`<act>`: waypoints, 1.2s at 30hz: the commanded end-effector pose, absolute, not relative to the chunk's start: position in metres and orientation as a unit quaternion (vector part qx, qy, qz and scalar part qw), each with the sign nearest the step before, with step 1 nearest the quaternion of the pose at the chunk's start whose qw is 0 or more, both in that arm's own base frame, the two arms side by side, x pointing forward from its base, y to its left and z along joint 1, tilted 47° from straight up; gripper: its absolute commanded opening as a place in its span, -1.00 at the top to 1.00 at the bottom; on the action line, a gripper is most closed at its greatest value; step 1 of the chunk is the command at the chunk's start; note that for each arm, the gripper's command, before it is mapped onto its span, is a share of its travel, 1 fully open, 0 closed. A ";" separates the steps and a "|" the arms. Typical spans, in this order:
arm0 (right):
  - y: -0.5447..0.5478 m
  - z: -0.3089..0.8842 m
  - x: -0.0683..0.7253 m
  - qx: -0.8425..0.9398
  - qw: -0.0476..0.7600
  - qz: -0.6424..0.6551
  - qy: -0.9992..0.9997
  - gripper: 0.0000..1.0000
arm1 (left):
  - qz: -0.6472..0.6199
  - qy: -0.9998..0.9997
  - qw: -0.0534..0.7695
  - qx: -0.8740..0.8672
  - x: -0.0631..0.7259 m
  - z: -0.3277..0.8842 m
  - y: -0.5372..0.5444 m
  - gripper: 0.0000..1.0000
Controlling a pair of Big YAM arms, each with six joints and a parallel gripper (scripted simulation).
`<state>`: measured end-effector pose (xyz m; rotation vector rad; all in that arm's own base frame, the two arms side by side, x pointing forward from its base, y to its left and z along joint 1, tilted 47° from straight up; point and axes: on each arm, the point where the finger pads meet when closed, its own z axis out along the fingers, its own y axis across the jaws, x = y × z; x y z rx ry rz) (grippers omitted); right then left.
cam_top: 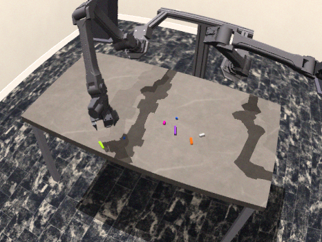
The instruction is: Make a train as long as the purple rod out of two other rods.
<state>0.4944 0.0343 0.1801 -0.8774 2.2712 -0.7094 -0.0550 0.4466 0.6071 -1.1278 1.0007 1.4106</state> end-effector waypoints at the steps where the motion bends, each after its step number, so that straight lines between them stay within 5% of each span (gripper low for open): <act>1: 0.032 0.183 0.498 -0.333 0.300 -0.270 0.852 -1.00 | 0.591 0.407 0.518 -0.465 -0.058 0.614 0.439 -1.00; 36: 0.031 0.185 0.504 -0.041 0.369 -0.160 0.914 -1.00 | 0.591 0.407 0.518 -0.465 -0.058 0.614 0.439 -1.00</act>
